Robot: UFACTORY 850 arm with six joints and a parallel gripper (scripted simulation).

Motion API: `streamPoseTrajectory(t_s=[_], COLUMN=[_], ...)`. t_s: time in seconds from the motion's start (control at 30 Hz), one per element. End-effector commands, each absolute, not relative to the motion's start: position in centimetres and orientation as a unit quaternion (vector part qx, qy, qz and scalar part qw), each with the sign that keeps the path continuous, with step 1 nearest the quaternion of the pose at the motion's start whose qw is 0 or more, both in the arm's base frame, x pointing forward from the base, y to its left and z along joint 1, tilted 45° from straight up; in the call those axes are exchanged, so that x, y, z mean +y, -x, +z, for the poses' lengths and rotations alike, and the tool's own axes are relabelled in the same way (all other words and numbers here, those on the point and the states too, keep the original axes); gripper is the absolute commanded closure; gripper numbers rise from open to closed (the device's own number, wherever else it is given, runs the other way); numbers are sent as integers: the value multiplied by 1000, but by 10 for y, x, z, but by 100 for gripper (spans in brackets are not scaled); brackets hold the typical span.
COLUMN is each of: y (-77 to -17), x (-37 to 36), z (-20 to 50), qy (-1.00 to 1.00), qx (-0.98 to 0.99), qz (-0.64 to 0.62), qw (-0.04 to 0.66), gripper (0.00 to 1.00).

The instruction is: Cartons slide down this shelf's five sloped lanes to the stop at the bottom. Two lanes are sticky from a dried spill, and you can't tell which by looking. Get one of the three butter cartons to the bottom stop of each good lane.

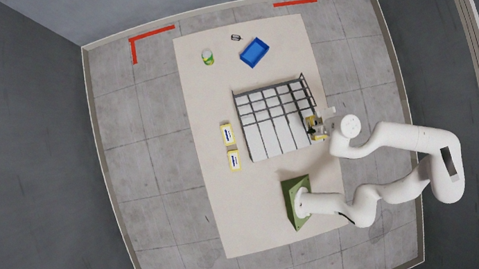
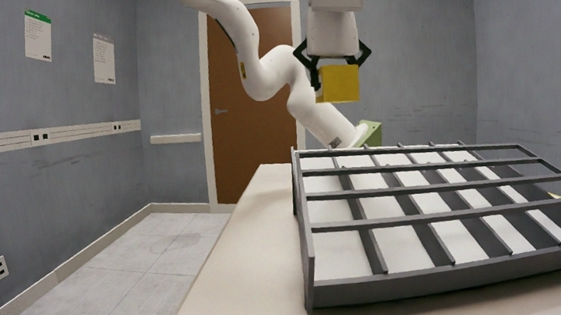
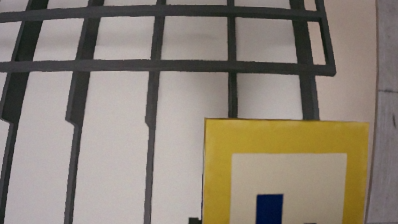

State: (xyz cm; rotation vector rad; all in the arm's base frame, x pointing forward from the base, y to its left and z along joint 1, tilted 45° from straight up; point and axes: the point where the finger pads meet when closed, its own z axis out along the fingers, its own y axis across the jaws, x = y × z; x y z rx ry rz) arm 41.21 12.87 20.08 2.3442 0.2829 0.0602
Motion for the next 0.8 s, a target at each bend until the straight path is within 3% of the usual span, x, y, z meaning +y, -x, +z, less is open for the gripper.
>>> streamPoseTrajectory(t_s=[0.0, 0.77], y=[-414, -417], x=[165, 154], z=[170, 159], qy=[-918, -918], qx=[110, 110], qz=[23, 23], qw=[381, 381], gripper=[100, 100])
